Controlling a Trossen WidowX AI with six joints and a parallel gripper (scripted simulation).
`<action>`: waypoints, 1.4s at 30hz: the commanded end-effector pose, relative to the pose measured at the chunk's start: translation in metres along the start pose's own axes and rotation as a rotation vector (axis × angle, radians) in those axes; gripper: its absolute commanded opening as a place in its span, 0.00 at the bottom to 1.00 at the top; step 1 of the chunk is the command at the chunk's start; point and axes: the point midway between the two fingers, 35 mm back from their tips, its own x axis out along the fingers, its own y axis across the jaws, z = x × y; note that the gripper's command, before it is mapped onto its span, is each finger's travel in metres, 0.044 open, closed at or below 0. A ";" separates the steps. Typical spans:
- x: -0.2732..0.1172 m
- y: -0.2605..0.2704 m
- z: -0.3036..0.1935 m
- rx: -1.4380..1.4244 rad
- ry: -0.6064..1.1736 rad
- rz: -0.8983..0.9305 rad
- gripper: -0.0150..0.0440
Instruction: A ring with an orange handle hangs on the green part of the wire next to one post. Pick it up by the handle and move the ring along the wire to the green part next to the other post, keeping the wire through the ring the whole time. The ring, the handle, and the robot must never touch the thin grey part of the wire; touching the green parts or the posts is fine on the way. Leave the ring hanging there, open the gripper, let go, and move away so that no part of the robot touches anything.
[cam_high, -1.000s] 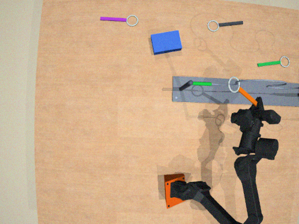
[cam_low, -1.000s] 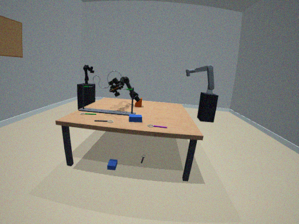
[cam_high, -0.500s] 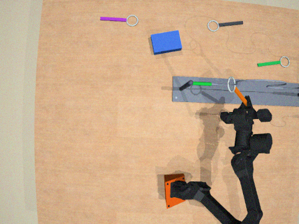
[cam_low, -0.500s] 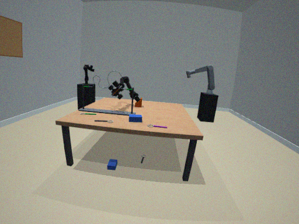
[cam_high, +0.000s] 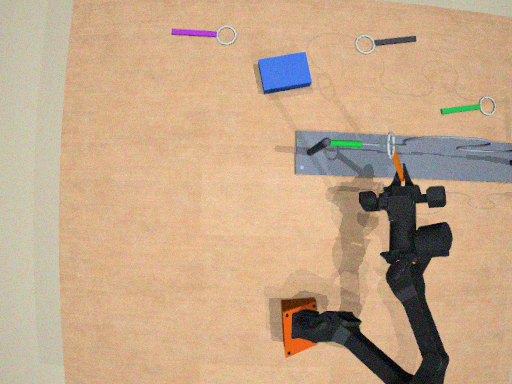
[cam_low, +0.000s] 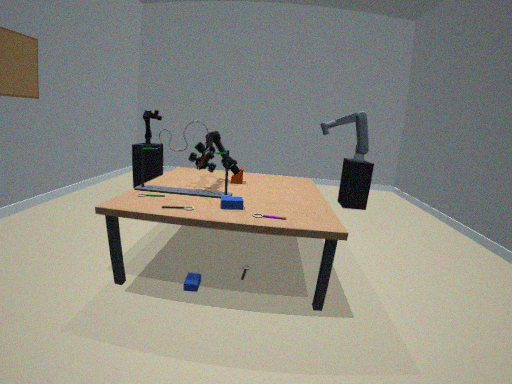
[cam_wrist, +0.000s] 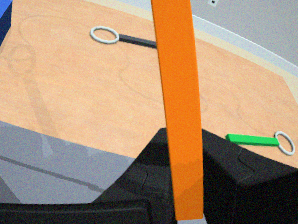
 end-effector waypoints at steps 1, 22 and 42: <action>0.002 0.018 -0.001 0.085 -0.010 0.044 0.00; 0.002 0.078 0.014 0.392 -0.049 0.175 0.00; 0.000 0.106 0.027 0.468 -0.061 0.208 0.00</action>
